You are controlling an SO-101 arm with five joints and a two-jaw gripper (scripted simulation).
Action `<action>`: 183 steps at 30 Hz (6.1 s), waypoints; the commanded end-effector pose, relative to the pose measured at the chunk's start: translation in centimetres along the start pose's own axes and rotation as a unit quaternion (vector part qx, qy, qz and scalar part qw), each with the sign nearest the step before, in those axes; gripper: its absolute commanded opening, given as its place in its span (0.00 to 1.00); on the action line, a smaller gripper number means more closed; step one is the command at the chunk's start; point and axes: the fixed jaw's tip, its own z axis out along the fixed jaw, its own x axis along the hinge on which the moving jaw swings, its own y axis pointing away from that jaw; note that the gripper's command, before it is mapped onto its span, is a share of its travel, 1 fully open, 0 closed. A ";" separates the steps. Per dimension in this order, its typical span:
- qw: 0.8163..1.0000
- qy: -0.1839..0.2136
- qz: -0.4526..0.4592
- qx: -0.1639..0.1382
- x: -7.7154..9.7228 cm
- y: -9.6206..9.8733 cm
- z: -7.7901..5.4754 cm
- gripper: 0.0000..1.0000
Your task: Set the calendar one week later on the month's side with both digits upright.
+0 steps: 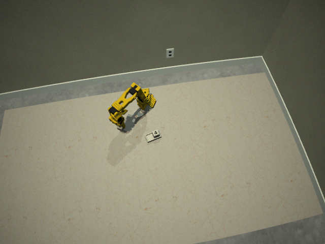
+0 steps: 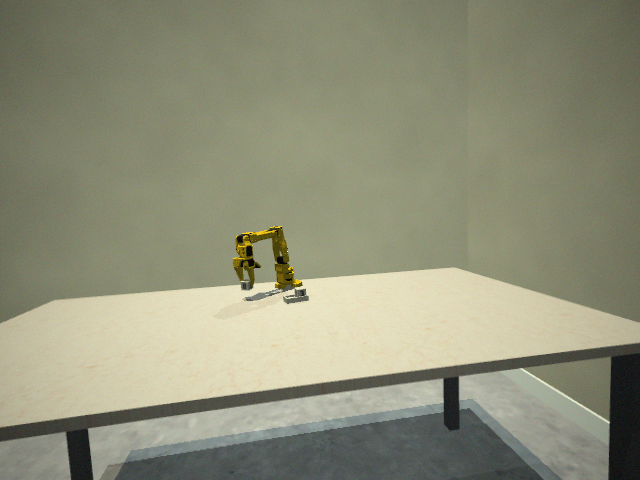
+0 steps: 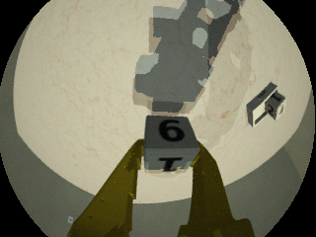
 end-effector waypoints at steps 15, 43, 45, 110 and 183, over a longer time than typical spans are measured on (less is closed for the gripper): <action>0.999 0.032 -0.002 -0.011 0.4 0.3 -0.6 0.00; 0.999 0.032 -0.002 -0.010 0.5 0.3 0.2 0.00; 0.999 0.032 -0.002 -0.010 0.5 0.3 0.4 0.00; 0.999 0.032 -0.002 -0.010 0.6 0.4 2.6 0.00; 0.999 0.032 -0.002 -0.010 0.7 0.4 3.4 0.35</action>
